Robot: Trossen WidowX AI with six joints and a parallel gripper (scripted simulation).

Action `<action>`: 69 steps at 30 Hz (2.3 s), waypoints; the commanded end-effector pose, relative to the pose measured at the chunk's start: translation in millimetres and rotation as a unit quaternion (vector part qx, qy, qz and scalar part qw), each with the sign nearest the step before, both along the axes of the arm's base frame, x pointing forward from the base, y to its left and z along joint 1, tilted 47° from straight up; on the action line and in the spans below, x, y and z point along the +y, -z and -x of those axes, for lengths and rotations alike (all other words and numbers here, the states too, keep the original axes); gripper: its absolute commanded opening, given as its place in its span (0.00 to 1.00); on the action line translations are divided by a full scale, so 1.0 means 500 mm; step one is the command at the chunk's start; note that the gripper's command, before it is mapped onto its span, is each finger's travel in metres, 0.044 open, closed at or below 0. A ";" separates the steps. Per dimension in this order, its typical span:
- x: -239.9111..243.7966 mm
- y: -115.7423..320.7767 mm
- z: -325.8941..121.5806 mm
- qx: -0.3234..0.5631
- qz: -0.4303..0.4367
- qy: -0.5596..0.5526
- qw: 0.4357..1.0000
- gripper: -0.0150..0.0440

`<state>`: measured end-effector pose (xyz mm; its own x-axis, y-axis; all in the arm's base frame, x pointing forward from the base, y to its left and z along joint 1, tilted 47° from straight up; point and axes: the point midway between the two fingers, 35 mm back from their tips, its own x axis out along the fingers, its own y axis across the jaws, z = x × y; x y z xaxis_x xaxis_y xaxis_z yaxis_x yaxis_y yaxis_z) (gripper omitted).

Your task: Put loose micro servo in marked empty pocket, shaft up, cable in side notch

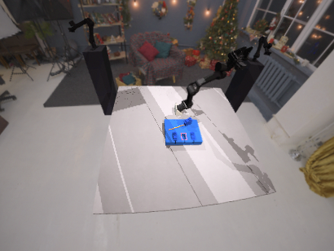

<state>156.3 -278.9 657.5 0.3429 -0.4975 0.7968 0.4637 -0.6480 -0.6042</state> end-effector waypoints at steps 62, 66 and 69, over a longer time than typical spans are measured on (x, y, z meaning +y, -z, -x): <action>0.620 -0.100 0.298 -0.069 0.472 0.469 0.743 1.00; 0.668 -0.085 0.284 -0.073 0.502 0.486 0.712 1.00; 0.676 -0.082 0.282 -0.072 0.506 0.489 0.707 1.00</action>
<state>10.5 38.5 704.6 0.0964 0.3636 0.9266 -0.4728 -0.8025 0.3641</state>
